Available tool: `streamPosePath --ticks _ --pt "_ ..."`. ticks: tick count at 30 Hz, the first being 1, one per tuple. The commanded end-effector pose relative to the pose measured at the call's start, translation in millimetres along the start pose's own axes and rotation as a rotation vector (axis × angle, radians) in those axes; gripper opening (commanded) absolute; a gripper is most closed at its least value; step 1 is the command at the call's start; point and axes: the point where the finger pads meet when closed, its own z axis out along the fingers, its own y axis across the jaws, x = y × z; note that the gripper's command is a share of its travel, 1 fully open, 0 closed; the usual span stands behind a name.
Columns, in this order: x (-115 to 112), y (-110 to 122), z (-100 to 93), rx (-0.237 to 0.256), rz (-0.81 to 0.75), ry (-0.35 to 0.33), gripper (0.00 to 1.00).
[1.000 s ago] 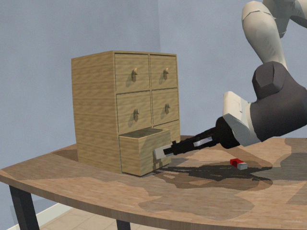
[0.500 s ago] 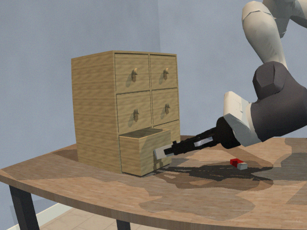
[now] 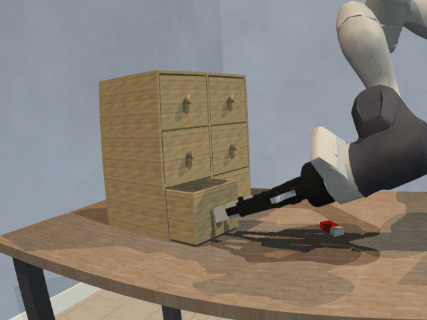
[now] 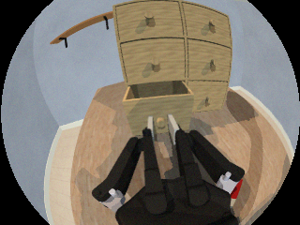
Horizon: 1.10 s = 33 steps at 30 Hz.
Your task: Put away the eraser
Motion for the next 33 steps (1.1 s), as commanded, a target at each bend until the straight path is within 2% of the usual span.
streamPosePath --ticks 1,10,19,27,30,33 --pt "-2 1 -1.3 -0.002 0.005 -0.002 0.2" --pt "-3 1 -4.6 -0.002 0.005 -0.002 0.2" --pt "-16 0 -41.3 -0.002 0.005 -0.002 0.2" --pt "-19 0 -48.4 -0.002 0.005 -0.002 0.2" --pt "-14 0 -53.6 -0.002 0.005 -0.002 0.2" --pt "2 0 -69.9 -0.002 0.005 -0.002 0.2"
